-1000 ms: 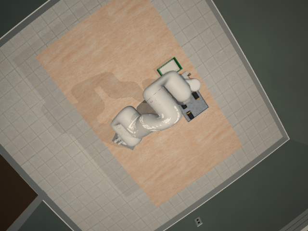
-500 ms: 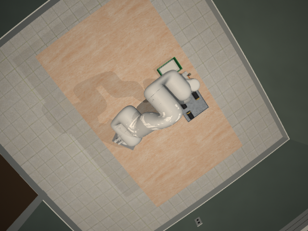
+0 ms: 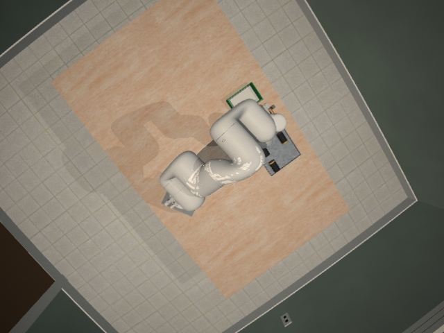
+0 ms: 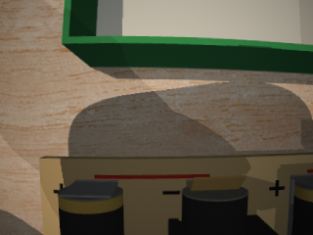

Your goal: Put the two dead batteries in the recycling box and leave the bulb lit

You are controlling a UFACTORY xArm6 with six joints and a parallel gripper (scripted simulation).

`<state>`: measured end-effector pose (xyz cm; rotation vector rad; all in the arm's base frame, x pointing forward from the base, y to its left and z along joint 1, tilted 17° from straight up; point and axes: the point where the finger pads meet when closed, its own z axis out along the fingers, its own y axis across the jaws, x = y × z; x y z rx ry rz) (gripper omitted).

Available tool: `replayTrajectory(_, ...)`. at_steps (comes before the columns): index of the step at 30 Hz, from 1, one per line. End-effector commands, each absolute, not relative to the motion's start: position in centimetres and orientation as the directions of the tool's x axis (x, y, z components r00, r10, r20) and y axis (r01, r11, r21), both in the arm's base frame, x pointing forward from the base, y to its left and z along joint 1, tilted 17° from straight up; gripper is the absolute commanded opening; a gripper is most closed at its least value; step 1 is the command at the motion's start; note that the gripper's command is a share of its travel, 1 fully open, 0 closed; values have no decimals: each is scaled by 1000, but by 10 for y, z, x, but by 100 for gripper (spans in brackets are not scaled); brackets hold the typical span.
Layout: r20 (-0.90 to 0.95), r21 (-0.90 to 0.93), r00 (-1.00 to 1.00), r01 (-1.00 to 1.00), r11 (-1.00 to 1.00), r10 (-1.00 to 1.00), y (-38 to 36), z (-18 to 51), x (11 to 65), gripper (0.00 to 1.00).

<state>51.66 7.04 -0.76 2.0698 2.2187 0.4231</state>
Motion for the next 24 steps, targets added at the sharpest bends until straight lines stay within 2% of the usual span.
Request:
replayTrajectory(1, 130, 256, -86, 965, 50, 988, 71, -8, 518, 28)
replayTrajectory(13, 130, 256, -86, 965, 50, 988, 71, -8, 518, 28)
replayTrajectory(14, 130, 256, -86, 965, 50, 988, 71, -8, 518, 51)
replayTrajectory(24, 130, 256, -86, 965, 50, 988, 71, -8, 518, 51)
